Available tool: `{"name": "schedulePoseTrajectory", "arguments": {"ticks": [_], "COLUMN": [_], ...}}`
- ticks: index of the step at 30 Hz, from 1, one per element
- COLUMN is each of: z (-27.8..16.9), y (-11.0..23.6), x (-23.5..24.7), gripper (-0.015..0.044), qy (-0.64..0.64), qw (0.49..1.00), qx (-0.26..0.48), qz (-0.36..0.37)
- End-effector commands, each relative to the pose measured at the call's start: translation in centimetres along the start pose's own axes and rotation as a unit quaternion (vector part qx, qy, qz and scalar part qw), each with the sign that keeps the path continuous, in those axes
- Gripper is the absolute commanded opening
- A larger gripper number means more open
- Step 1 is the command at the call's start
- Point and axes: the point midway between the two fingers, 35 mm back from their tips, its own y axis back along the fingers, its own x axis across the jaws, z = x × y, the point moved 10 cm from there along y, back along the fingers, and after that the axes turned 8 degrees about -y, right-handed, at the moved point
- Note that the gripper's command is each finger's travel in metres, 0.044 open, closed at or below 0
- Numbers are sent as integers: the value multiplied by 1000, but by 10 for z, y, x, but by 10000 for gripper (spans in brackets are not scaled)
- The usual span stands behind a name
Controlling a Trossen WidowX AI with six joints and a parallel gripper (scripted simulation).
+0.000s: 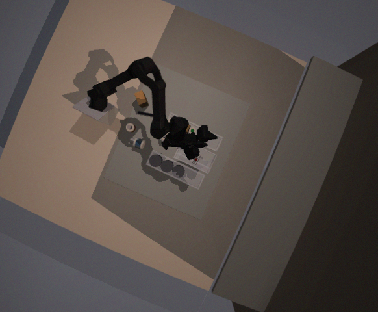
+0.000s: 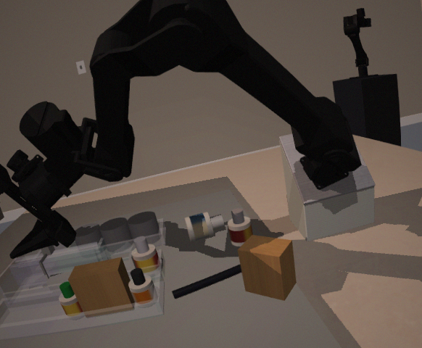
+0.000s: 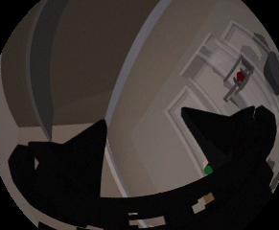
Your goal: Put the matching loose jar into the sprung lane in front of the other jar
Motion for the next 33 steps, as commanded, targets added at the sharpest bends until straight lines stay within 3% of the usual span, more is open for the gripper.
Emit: {"name": "schedulePoseTrajectory", "arguments": {"ticks": [1, 8, 13, 24, 33], "z": [1, 26, 31, 6, -39], "y": [1, 48, 98, 175, 229], "x": [0, -11, -24, -46, -55], "gripper": [426, 440, 440, 440, 440], "qy": [4, 134, 216, 291, 320], "qw": [1000, 976, 932, 854, 804], "qx": [-4, -103, -117, -19, 142], "qz": [-3, -136, -266, -430, -480]}}
